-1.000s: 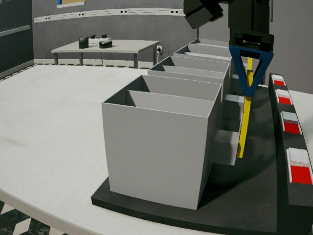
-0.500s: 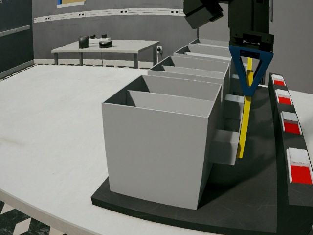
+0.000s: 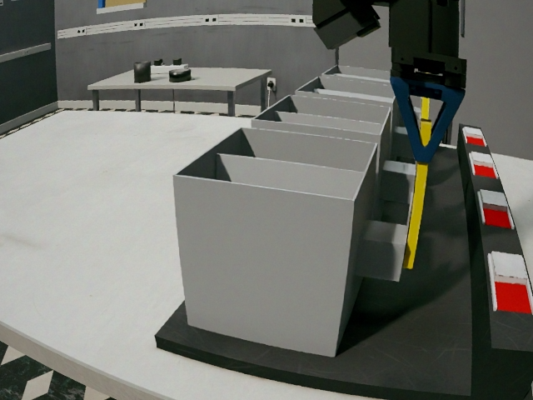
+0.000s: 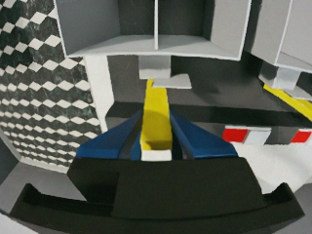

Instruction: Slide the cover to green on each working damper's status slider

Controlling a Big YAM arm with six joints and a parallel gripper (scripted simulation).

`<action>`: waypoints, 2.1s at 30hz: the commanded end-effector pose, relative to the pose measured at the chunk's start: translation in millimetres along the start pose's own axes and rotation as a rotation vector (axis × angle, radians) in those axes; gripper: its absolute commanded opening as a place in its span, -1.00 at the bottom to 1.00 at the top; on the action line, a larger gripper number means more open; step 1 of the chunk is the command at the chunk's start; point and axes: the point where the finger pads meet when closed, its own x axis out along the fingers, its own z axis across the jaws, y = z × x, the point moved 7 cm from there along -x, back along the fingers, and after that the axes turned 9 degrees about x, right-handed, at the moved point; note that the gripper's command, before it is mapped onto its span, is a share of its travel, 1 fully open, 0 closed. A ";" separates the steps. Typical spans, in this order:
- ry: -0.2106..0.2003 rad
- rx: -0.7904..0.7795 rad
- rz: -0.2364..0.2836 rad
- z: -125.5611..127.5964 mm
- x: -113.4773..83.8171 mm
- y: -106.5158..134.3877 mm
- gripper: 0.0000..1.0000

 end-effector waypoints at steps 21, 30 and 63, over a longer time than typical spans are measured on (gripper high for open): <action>-0.009 0.005 -0.008 3.4 6.4 -7.2 -0.66; -0.009 0.005 -0.008 3.2 6.5 -7.2 -0.66; -0.152 0.001 0.028 -32.9 10.1 -3.8 -0.66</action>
